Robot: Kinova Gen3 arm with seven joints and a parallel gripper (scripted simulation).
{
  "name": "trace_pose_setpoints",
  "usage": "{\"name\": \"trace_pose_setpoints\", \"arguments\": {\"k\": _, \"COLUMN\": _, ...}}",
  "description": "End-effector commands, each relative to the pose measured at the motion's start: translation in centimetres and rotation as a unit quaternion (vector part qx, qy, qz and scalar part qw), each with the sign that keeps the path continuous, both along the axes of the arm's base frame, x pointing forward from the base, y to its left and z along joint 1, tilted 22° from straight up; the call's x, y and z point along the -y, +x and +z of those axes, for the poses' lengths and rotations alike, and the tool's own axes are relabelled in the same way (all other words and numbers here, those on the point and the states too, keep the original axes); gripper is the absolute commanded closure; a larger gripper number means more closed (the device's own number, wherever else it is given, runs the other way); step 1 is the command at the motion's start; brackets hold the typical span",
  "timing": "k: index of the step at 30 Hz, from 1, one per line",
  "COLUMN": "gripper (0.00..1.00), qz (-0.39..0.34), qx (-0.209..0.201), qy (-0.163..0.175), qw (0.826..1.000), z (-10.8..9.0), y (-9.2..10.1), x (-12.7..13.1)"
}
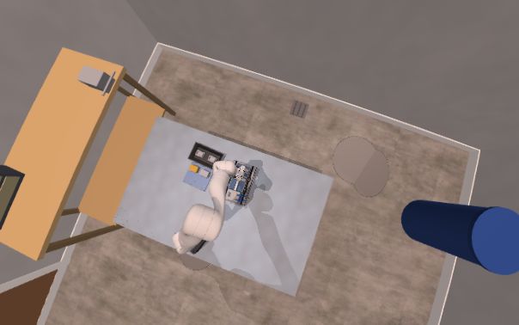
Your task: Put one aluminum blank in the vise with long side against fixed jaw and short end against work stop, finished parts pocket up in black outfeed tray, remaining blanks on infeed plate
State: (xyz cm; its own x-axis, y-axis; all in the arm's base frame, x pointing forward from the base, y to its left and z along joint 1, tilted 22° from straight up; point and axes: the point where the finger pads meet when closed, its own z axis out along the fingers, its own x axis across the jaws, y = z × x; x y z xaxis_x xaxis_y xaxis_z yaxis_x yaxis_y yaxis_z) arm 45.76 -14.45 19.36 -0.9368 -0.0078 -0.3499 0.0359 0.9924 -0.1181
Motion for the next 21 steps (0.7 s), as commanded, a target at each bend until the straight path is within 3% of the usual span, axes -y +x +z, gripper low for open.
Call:
{"name": "trace_pose_setpoints", "arguments": {"k": 1, "gripper": 1.0, "qz": 0.0, "qx": 0.001, "qy": 0.0, "qw": 1.0, "z": 0.02, "y": 0.04, "x": -0.01}}
{"name": "trace_pose_setpoints", "arguments": {"k": 21, "gripper": 1.0, "qz": 0.0, "qx": 0.001, "qy": 0.0, "qw": 1.0, "z": -0.87, "y": 0.38, "x": 0.11}}
